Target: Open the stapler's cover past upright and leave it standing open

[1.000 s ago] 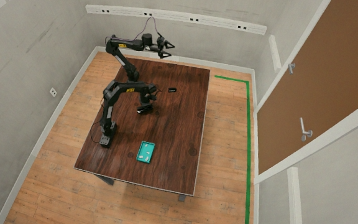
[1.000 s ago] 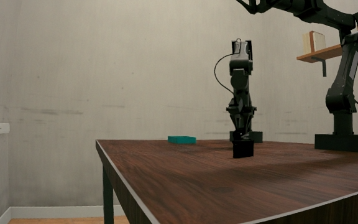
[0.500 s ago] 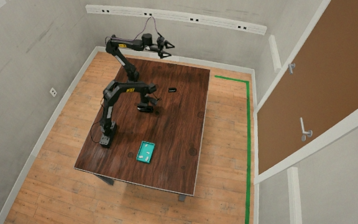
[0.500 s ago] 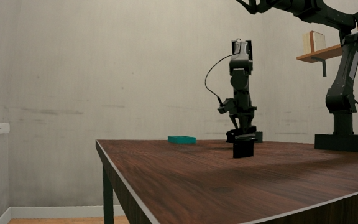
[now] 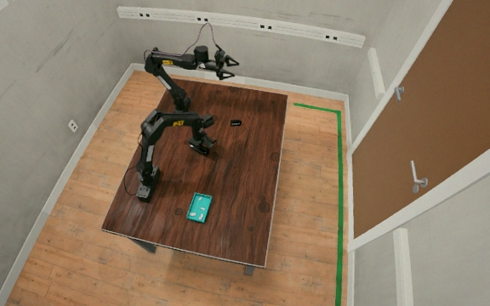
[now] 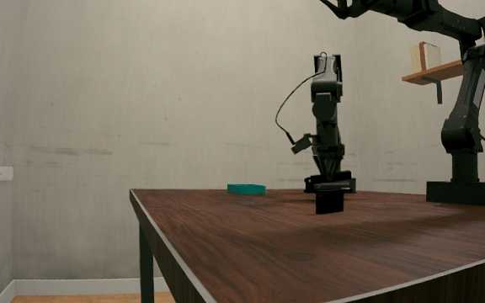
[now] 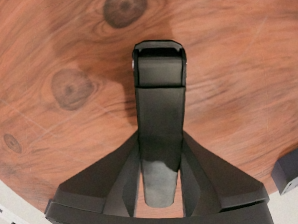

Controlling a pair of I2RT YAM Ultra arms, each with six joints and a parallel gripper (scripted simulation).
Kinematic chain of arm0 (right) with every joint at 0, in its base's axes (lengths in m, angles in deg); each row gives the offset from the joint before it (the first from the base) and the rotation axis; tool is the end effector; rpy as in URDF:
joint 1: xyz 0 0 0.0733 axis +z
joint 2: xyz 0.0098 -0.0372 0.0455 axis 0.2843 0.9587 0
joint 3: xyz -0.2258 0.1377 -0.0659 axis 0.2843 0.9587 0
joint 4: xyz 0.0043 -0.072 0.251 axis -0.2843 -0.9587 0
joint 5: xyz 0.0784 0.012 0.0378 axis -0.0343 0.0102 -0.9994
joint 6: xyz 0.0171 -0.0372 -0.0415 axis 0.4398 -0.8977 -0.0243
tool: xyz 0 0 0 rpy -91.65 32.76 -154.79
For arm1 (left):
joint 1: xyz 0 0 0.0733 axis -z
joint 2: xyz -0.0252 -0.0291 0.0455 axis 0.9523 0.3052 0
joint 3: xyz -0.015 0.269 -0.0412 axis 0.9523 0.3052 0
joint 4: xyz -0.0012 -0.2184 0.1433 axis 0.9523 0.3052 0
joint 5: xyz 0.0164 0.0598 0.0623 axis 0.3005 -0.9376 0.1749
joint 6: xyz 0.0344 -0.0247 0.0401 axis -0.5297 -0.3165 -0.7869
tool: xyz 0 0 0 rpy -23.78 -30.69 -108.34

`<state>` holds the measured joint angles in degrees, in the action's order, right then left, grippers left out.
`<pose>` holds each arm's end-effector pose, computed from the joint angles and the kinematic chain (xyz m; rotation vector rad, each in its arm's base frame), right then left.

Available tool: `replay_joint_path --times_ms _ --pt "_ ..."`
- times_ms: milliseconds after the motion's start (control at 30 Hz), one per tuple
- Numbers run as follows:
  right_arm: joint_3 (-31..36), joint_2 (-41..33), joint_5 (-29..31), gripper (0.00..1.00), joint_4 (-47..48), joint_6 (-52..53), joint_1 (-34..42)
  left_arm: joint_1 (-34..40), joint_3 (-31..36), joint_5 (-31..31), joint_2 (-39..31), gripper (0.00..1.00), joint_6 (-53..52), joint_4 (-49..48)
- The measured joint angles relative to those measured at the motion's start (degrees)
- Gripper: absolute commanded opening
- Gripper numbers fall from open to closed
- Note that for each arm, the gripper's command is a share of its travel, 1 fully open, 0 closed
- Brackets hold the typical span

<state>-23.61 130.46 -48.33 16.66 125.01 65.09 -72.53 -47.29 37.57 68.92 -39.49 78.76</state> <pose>0.2397 0.2742 0.1476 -0.5591 -3.0560 0.0387 0.2460 0.0018 0.4031 0.0064 1.5764 -0.0026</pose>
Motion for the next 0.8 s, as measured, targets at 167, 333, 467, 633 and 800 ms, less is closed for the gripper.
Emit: replay_joint_path --times_ms 167,333,467,633,800 --pt "0.50 -0.02 0.09 0.22 0.00 1.20 0.00 0.00 0.00 0.00 0.00 1.00 0.00 0.00" --pt "0.48 -0.04 0.11 0.22 0.00 1.62 0.00 0.00 0.00 0.00 0.00 1.00 0.00 0.00" --pt "0.48 -0.04 0.11 0.22 -0.48 2.49 0.00 0.00 0.00 0.00 0.00 1.00 0.00 0.00" --pt "0.48 -0.04 0.13 0.22 -1.62 3.26 0.00 0.00 0.00 0.00 0.00 1.00 0.00 0.00" --pt "0.48 -0.04 0.15 0.22 -1.92 3.52 0.00 0.00 0.00 0.00 0.00 1.00 0.00 0.00"
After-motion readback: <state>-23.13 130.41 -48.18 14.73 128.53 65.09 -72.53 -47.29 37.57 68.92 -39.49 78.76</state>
